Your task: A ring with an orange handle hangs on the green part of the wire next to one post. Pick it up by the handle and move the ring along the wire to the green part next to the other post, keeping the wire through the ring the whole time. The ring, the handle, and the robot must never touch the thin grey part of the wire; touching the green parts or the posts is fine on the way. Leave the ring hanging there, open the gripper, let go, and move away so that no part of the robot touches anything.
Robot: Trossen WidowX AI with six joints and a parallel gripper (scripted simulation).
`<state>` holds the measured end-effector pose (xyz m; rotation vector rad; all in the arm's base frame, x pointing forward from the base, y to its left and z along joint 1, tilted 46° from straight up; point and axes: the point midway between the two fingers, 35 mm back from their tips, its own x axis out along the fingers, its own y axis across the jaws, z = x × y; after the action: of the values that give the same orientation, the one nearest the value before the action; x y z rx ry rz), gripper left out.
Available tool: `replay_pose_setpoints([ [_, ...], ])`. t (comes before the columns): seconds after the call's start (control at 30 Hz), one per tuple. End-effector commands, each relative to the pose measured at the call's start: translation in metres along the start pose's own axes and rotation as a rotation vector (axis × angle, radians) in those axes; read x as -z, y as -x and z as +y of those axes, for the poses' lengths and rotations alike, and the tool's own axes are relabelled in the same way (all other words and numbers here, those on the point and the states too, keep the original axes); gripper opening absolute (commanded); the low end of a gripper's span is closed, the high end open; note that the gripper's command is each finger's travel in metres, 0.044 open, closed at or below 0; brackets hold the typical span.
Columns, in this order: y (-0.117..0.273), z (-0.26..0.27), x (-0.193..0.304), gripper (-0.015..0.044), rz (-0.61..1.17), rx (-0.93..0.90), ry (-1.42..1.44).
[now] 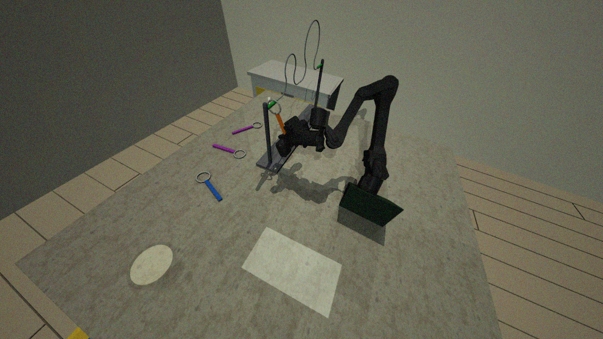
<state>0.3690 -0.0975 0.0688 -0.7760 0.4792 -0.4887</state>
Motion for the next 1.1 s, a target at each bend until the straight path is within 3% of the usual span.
replay_pose_setpoints([
  [0.0,0.0,0.001,0.001,-0.015,-0.002,-0.004,0.005],
  [0.43,0.0,0.001,0.001,-0.015,-0.002,-0.004,0.005],
  [0.83,0.002,0.0,0.0,0.016,-0.001,-0.001,0.0],
  [1.07,0.025,0.001,-0.001,0.016,0.0,-0.004,0.002],
])
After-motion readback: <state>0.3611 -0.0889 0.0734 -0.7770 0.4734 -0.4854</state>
